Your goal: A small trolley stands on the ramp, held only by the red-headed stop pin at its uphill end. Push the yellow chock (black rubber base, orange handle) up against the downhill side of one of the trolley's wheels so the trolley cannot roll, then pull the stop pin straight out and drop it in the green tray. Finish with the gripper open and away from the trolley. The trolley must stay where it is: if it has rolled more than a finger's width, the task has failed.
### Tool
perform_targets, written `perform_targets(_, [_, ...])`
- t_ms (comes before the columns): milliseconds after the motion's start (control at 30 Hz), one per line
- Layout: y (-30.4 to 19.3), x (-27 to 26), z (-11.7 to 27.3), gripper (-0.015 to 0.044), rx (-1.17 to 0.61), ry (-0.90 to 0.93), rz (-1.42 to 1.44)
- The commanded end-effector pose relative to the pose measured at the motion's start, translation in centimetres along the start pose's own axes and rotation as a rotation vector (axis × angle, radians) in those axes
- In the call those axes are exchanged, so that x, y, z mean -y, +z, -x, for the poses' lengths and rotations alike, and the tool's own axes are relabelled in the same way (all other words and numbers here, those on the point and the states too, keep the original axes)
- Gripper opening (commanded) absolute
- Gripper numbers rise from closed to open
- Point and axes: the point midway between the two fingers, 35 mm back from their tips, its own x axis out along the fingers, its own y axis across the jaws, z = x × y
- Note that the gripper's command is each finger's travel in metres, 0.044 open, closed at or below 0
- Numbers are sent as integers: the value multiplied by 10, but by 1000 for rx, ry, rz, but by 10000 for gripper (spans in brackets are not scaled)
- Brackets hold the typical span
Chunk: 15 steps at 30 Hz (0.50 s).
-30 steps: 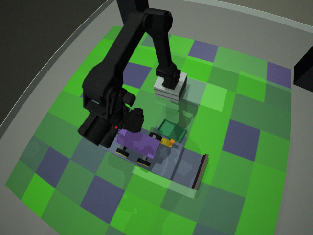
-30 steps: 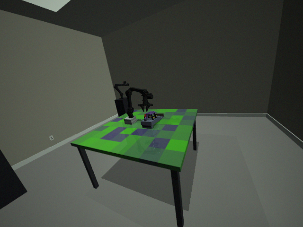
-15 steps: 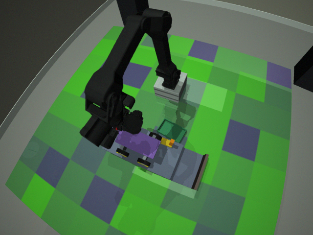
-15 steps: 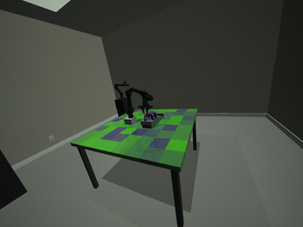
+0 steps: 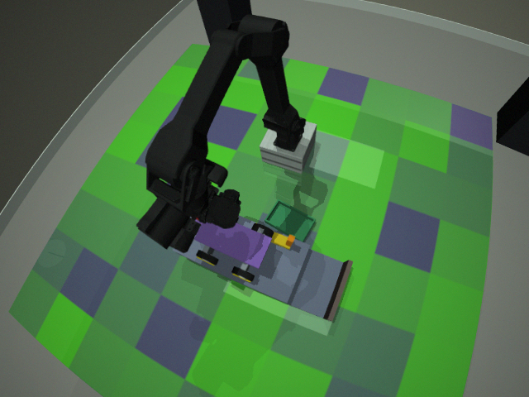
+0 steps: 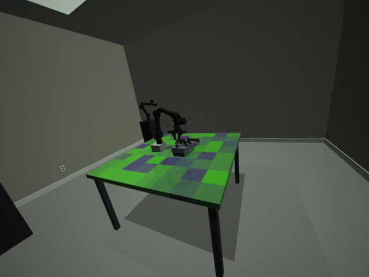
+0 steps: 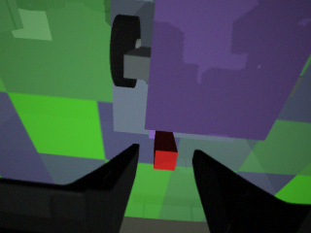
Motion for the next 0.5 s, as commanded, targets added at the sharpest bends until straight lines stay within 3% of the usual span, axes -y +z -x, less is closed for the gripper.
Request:
perform_targets(0, [0,0,-7,190,-1,3,4])
perform_targets(467, [0,-1,-27,190,-2,3,4])
